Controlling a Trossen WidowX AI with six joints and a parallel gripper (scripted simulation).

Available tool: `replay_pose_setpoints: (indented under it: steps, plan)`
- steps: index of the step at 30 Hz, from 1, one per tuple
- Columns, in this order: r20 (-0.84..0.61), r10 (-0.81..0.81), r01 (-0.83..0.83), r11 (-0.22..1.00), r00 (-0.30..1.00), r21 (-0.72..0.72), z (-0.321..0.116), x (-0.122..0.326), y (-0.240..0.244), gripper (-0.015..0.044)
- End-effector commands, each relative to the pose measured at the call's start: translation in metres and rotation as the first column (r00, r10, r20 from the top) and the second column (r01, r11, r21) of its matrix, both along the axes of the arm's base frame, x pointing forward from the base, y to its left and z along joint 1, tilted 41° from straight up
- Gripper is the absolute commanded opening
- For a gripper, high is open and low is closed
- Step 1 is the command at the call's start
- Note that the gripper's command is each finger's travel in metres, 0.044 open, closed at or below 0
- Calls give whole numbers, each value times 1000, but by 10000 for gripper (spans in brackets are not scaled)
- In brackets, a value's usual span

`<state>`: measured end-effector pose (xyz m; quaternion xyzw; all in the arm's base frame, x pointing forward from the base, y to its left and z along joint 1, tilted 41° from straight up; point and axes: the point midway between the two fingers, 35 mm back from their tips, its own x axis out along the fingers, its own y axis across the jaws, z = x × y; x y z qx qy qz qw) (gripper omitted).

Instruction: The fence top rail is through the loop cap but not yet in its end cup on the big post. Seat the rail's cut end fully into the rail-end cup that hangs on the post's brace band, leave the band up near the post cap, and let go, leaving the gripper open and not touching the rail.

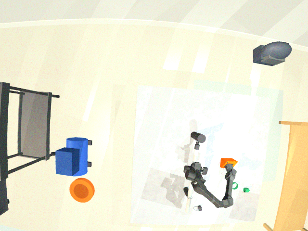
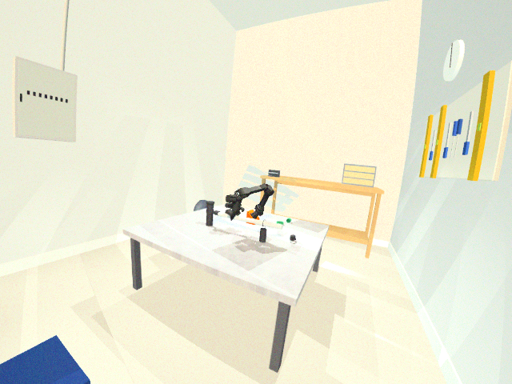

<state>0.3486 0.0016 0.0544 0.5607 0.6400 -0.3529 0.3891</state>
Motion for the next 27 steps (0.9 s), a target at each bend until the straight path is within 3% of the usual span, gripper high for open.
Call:
replay_pose_setpoints:
  steps: [1,27]
  plan:
    - [4,-4,4,1000,1000,-13,0,0,-7,0]
    - [-2,5,-5,1000,1000,2,0,0,0,0]
